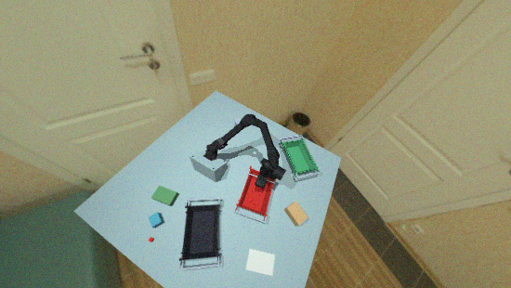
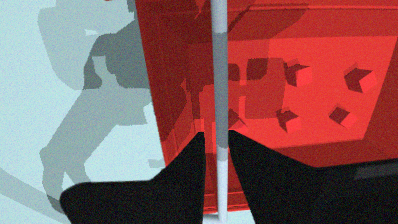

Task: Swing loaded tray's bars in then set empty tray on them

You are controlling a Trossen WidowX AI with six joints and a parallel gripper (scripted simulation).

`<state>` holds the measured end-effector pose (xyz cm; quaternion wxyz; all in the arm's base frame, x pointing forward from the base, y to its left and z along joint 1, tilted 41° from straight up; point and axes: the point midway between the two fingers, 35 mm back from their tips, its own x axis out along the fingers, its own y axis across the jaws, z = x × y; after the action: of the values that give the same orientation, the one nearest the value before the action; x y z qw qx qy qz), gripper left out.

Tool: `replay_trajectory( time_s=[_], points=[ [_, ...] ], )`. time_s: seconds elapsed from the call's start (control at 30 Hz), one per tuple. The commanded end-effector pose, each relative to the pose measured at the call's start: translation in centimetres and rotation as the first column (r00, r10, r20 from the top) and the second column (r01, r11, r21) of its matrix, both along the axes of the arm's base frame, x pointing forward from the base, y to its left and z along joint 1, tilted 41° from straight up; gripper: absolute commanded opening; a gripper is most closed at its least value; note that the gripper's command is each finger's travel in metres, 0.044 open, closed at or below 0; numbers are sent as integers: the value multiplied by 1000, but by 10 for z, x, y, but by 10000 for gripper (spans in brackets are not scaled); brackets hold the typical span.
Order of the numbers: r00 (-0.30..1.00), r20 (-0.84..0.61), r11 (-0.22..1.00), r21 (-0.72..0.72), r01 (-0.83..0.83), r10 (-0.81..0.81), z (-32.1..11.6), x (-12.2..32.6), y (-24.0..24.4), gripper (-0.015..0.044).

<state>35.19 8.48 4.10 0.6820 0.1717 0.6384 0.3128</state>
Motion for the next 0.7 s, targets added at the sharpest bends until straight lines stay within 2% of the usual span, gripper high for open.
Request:
replay_trajectory(
  time_s=[0.0,0.1,0.67],
  points=[
    [1000,17,1000,6,2,-2,19,3,-12,82],
    [1000,17,1000,6,2,-2,30,2,-19,82],
    [1000,6,1000,1,7,-7,21,2,-17,82]
  ],
)
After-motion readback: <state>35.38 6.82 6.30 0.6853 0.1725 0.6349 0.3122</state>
